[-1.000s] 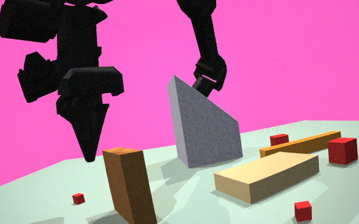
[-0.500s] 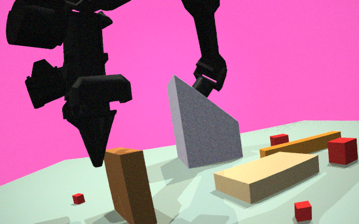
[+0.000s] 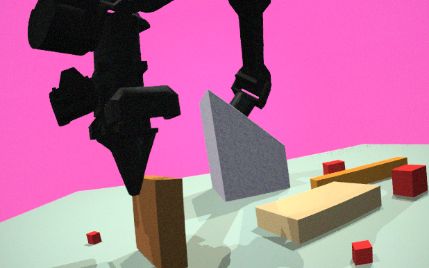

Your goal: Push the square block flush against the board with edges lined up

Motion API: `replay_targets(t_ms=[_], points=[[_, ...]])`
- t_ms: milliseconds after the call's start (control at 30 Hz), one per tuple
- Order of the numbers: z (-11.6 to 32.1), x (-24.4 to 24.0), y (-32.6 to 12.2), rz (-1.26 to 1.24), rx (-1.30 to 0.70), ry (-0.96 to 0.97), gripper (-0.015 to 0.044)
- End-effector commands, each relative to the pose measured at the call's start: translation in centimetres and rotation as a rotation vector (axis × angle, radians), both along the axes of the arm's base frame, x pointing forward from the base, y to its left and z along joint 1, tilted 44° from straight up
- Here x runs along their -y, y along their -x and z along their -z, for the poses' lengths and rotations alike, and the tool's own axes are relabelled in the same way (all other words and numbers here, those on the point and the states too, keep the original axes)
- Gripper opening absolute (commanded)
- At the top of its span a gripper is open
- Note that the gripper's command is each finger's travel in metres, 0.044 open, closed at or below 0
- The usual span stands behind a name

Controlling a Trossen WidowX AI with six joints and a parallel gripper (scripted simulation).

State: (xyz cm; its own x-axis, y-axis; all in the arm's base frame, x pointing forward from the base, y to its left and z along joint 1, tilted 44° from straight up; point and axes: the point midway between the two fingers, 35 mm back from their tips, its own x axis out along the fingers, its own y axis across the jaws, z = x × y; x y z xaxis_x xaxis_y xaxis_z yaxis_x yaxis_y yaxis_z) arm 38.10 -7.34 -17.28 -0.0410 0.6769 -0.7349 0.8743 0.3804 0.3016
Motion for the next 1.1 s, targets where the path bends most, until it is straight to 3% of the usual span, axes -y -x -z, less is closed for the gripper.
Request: replay_targets(t_ms=[0, 1067], points=[[-0.3, -0.8, 0.5, 0.0, -0.011, -0.007, 0.0], [-0.6, -1.2, 0.8, 0.0, -0.011, -0.008, 0.0]])
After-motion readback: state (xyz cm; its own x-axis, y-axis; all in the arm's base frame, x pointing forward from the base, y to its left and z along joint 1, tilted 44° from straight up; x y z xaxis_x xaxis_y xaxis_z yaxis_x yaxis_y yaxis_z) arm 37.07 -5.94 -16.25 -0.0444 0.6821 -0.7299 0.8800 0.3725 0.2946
